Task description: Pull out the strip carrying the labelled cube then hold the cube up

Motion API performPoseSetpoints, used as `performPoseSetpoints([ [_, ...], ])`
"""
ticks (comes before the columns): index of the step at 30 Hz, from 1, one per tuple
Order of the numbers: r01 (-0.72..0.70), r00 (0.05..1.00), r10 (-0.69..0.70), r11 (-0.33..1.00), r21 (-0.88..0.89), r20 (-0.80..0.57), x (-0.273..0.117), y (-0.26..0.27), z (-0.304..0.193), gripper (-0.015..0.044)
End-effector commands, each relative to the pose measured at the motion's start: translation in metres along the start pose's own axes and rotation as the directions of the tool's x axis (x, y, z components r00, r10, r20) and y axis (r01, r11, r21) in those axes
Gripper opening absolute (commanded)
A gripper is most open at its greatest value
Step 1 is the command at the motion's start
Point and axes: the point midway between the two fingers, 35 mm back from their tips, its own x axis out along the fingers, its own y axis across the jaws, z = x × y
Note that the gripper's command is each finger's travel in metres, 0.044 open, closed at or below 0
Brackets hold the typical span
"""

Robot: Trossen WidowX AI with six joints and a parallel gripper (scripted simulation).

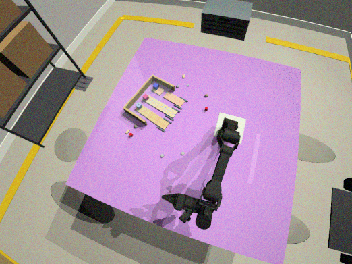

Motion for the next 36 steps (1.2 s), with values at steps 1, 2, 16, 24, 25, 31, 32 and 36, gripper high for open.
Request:
performPoseSetpoints([
  [1, -0.002, 1.0, 0.002, 1.0, 0.004, 0.001, 0.001, 0.0, 0.0, 0.04],
  [2, -0.006, 1.0, 0.006, 1.0, 0.015, 0.002, 0.004, -0.001, -0.002, 0.04],
  [16, -0.162, 0.977, 0.203, 0.902, 0.4, -0.061, 0.152, -0.031, -0.152, 0.04],
  [24, -0.177, 0.937, 0.332, 0.717, 0.674, -0.106, 0.192, -0.032, -0.292, 0.04],
  [25, -0.172, 0.931, 0.347, 0.685, 0.708, -0.11, 0.192, -0.03, -0.31, 0.04],
  [31, -0.102, 0.897, 0.426, 0.457, 0.884, -0.117, 0.175, -0.015, -0.405, 0.04],
  [32, -0.088, 0.892, 0.438, 0.411, 0.907, -0.113, 0.169, -0.011, -0.416, 0.04],
  [36, -0.008, 0.874, 0.474, 0.232, 0.973, -0.105, 0.143, 0.004, -0.463, 0.04],
])
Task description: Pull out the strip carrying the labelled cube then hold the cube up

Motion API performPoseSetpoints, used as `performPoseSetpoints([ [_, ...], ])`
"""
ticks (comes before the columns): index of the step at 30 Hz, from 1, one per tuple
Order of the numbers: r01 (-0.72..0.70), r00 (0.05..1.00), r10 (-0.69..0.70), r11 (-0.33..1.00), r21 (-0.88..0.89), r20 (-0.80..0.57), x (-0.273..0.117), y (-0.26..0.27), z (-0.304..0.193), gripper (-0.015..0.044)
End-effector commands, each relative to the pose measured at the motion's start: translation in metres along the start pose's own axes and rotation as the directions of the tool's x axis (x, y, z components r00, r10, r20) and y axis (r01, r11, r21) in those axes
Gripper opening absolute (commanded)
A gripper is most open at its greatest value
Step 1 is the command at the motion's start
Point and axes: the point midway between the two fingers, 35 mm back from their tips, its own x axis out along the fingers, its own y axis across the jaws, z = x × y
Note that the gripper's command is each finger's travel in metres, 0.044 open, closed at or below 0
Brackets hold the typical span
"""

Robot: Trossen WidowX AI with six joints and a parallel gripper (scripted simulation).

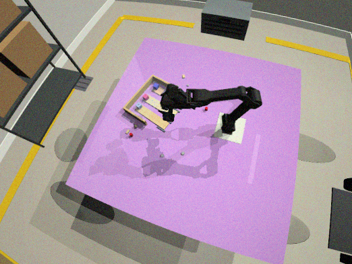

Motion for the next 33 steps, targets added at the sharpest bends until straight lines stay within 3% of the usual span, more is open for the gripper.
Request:
performPoseSetpoints([
  [1, -0.015, 0.999, 0.02, 0.986, 0.166, -0.028, -0.01, -0.027, -0.034, 0.04],
  [7, -0.005, 0.999, 0.024, 0.918, 0.396, -0.043, -0.031, -0.061, -0.079, 0.04],
  [18, -0.005, 0.999, 0.024, 0.915, 0.403, -0.043, -0.032, -0.062, -0.081, 0.04],
  [26, -0.033, 0.967, 0.142, 0.893, 0.448, -0.211, -0.002, -0.046, -0.067, 0.019],
  [33, 0.003, 0.848, 0.276, 0.851, 0.525, -0.452, 0.041, -0.01, -0.06, 0.0006],
])
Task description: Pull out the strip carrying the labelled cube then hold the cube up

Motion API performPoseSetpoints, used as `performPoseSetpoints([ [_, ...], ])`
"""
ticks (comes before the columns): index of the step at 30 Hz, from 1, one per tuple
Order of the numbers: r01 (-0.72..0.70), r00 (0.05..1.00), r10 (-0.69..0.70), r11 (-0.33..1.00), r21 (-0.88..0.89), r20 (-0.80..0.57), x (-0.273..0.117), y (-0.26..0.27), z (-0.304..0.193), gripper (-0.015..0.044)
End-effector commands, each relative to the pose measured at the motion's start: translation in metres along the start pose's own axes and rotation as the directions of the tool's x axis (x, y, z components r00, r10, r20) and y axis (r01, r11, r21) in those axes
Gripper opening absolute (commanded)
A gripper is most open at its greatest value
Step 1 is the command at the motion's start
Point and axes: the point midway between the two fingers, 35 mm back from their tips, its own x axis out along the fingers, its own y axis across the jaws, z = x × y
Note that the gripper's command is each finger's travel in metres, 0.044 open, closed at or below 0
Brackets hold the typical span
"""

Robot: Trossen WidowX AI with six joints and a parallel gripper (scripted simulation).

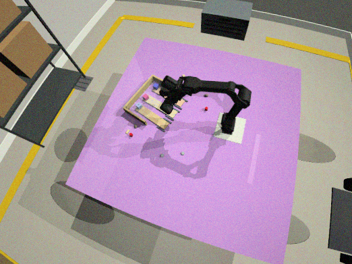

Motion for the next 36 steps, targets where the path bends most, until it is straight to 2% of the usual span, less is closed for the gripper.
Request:
performPoseSetpoints([
  [1, 0.023, 0.988, -0.015, 0.998, 0.051, -0.155, 0.026, 0.017, -0.002, 0.0],
  [7, 0.108, 0.919, -0.057, 0.988, 0.109, -0.391, 0.066, 0.046, -0.01, 0.0],
  [12, 0.191, 0.846, -0.101, 0.974, 0.121, -0.524, 0.092, 0.062, -0.021, 0.0],
  [36, 0.194, 0.843, -0.103, 0.973, 0.121, -0.528, 0.12, 0.06, -0.037, 0.0],
])
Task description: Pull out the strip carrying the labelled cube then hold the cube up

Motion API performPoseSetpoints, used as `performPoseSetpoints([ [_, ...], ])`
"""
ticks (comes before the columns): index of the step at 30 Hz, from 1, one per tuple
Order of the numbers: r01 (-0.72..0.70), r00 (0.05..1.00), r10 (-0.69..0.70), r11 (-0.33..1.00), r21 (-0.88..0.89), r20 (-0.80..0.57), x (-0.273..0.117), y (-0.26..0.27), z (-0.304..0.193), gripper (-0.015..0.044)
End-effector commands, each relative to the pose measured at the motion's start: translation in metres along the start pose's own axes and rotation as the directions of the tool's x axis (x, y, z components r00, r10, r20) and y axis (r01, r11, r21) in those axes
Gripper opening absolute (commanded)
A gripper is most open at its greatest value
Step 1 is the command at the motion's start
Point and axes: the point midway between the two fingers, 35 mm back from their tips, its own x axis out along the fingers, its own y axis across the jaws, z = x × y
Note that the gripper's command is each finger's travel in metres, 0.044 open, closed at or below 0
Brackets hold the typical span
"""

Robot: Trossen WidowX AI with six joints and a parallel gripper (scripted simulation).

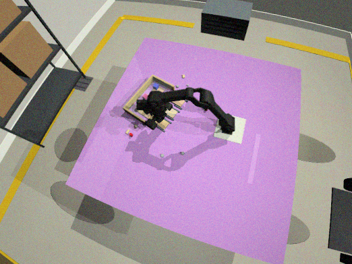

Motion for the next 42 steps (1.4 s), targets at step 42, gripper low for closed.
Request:
performPoseSetpoints([
  [42, 0.008, 1.0, -0.008, 1.0, 0.006, -0.006, 0.046, -0.004, -0.005, 0.0],
])
